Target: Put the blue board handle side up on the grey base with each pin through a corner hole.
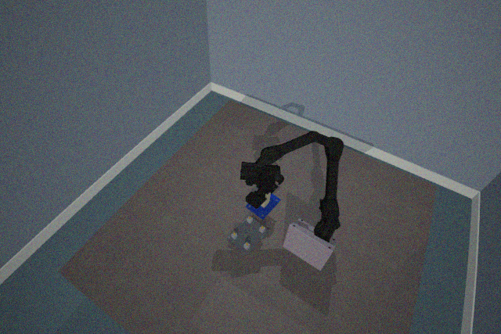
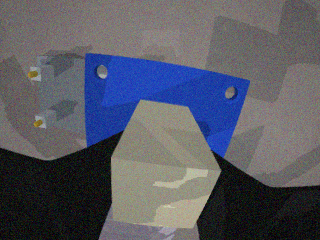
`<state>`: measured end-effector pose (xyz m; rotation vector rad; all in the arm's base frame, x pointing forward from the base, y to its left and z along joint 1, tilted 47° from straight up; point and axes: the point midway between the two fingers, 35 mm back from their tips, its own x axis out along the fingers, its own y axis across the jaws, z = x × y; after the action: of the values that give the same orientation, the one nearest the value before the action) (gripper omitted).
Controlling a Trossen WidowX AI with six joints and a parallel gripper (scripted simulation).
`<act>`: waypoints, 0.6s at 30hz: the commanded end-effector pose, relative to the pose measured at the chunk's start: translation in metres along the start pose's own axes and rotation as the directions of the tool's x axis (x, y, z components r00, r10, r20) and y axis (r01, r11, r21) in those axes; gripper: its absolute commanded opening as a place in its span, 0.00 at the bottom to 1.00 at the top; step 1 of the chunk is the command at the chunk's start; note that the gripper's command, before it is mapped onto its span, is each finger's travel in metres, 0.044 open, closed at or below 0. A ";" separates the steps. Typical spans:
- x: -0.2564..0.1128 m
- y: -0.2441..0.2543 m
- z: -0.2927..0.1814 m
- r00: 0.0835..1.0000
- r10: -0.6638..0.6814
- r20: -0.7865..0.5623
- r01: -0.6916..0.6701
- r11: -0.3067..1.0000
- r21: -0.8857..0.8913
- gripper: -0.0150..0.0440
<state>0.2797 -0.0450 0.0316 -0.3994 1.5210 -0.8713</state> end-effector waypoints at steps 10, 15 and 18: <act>-0.003 0.037 0.001 1.000 0.012 0.010 -0.012 1.000 0.008 0.25; -0.003 0.050 0.000 1.000 0.012 0.009 -0.012 1.000 0.009 0.25; -0.003 0.058 -0.002 1.000 0.011 0.009 -0.011 1.000 0.010 0.25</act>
<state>0.2885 -0.0137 -0.0022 -0.3980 1.5212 -0.8695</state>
